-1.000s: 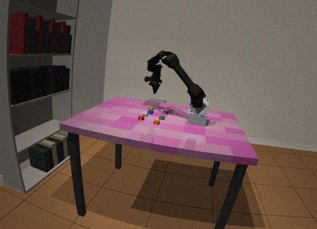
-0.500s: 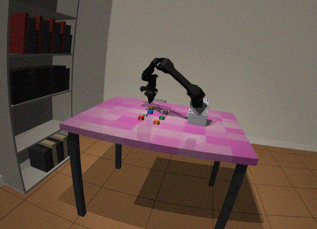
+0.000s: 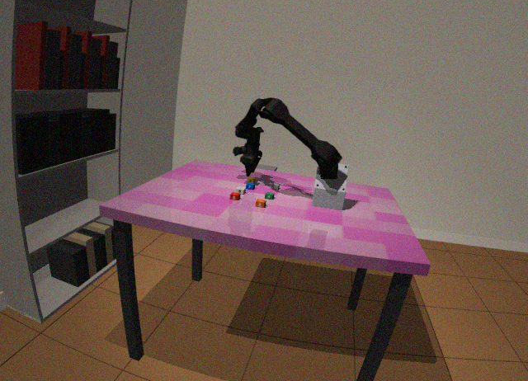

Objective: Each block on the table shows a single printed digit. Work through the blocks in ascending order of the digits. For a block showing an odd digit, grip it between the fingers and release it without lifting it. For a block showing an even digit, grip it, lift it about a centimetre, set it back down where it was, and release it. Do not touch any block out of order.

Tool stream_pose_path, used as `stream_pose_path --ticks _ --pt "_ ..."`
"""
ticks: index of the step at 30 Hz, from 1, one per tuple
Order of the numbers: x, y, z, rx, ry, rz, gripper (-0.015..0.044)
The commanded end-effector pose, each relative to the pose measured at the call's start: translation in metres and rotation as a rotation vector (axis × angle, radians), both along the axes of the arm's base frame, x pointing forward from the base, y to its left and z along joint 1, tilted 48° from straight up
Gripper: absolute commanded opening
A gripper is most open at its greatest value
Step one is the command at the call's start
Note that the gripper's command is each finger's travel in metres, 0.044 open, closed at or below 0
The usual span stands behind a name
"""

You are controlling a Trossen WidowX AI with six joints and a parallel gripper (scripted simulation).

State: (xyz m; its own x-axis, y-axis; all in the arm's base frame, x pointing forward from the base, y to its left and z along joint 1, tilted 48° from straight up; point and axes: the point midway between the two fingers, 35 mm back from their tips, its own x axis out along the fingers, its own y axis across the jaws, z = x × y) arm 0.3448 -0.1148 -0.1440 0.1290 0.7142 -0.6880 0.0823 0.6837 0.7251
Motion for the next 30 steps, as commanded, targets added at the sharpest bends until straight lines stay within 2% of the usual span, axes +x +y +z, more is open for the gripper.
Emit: stream_pose_path --ticks 1,16,26,27,30 --pt "0.001 0.005 -0.005 0.006 0.002 -0.009 0.04" --pt "0.003 0.021 -0.019 0.008 0.002 -0.009 0.04" --pt "0.003 0.021 -0.019 0.008 0.002 -0.009 0.0138" --pt "0.003 0.021 -0.019 0.008 0.002 -0.009 0.012" --pt "0.003 0.021 -0.019 0.008 0.002 -0.009 0.012"
